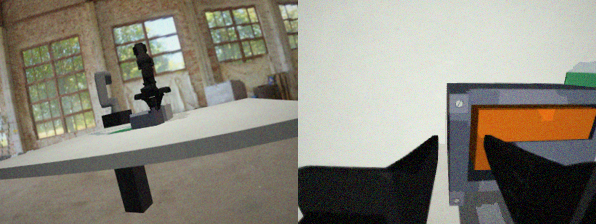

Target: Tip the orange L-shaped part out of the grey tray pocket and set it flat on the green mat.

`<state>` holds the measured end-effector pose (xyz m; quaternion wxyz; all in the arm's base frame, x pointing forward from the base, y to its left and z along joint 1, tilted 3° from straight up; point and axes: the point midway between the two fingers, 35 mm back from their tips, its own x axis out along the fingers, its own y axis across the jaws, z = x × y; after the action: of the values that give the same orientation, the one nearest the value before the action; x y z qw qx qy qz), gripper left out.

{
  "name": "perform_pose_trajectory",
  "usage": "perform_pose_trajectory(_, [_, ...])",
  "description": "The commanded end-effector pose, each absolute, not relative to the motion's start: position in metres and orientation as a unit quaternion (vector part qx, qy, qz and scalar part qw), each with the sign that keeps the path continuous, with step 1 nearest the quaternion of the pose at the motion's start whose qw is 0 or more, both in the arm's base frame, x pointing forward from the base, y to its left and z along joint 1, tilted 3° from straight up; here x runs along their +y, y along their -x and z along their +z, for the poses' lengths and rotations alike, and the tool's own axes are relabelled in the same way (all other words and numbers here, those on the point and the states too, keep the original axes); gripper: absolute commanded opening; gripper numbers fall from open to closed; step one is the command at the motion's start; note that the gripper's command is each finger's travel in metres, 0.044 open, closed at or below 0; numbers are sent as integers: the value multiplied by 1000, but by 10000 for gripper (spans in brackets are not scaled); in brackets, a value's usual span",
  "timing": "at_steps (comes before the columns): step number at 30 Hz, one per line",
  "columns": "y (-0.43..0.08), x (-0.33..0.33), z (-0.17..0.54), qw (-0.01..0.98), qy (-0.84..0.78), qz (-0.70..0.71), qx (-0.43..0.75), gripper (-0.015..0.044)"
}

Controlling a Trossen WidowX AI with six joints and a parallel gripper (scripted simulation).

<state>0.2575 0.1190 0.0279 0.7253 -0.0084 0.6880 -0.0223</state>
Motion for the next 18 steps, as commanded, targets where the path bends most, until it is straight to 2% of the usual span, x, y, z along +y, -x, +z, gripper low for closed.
perform_pose_trajectory(1, [-257, 119, 22, 724, 9, -20, 689, 180])
perform_pose_trajectory(18, [-258, 118, -6, 724, 9, -20, 689, 180])
